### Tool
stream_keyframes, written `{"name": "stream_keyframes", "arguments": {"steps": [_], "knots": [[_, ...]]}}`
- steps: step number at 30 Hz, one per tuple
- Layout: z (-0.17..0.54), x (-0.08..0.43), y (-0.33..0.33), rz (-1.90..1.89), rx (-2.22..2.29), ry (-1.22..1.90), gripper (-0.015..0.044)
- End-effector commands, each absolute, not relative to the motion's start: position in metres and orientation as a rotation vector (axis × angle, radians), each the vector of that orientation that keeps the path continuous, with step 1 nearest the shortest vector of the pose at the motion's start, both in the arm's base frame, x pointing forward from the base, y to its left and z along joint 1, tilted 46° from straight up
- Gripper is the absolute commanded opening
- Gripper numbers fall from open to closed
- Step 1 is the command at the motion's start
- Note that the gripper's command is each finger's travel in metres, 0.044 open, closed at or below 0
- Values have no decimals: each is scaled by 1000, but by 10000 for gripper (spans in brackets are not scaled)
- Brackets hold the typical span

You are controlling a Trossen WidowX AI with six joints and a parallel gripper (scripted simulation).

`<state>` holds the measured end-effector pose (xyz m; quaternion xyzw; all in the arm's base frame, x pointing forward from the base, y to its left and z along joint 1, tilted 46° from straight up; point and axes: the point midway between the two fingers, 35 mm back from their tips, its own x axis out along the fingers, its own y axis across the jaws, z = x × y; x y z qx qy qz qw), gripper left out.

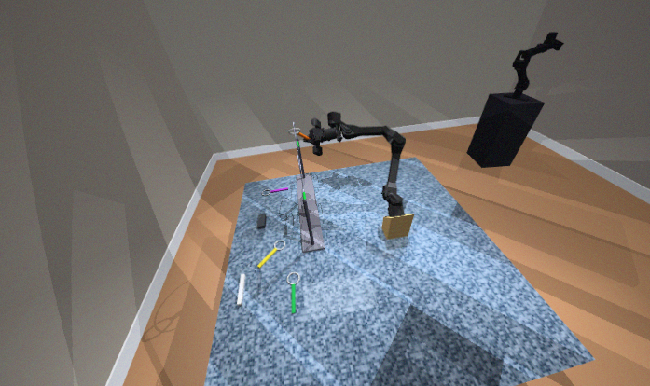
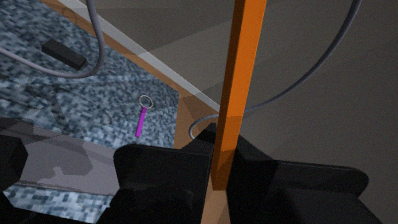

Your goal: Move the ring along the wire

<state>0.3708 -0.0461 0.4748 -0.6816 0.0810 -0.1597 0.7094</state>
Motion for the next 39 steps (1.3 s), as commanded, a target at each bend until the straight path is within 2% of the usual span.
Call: {"name": "stream_keyframes", "arguments": {"steps": [1, 39], "knots": [[475, 371, -45, -363, -1570, 161, -150], [491, 370, -42, -491, -2012, 10, -150]]}}
